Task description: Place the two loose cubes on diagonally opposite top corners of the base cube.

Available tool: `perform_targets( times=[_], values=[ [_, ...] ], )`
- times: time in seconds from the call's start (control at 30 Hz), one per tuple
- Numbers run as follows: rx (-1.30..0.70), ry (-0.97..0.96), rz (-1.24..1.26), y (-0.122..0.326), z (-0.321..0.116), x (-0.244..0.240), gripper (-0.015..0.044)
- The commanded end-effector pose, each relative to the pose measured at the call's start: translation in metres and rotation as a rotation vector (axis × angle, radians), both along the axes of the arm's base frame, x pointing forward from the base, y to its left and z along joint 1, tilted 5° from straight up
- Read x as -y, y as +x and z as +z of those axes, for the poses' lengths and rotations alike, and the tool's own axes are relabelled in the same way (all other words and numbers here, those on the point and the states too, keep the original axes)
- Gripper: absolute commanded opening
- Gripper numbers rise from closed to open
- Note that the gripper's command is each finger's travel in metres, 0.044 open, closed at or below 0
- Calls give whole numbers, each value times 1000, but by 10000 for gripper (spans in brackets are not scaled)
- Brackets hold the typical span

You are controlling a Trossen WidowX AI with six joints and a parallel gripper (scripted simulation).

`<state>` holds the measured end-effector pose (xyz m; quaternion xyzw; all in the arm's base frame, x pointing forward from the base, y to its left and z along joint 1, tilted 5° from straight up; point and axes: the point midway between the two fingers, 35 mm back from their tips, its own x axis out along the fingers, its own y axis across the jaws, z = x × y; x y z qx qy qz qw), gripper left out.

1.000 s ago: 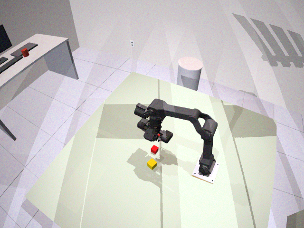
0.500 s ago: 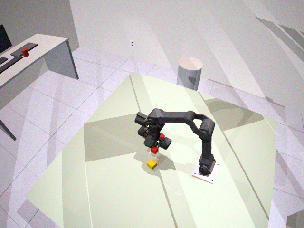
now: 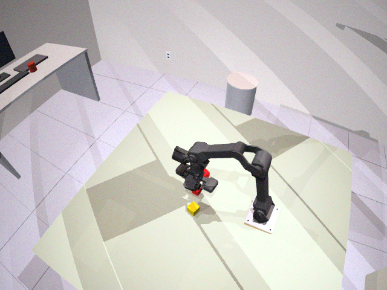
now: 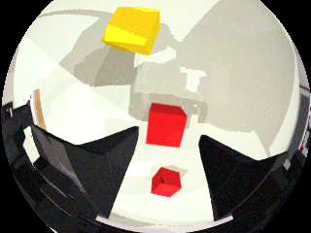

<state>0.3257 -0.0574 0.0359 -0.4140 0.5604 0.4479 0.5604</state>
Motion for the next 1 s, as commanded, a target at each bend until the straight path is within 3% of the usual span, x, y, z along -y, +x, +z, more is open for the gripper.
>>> perform_targets(
  times=[0.0,0.33,0.53,0.97],
  values=[
    [-14,7,0,-3,-10,-2,265],
    [-14,7,0,-4,-24,-2,265],
    [-14,7,0,-4,-24,-2,107],
    [-14,9,-6,0,-7,-1,105]
  ],
)
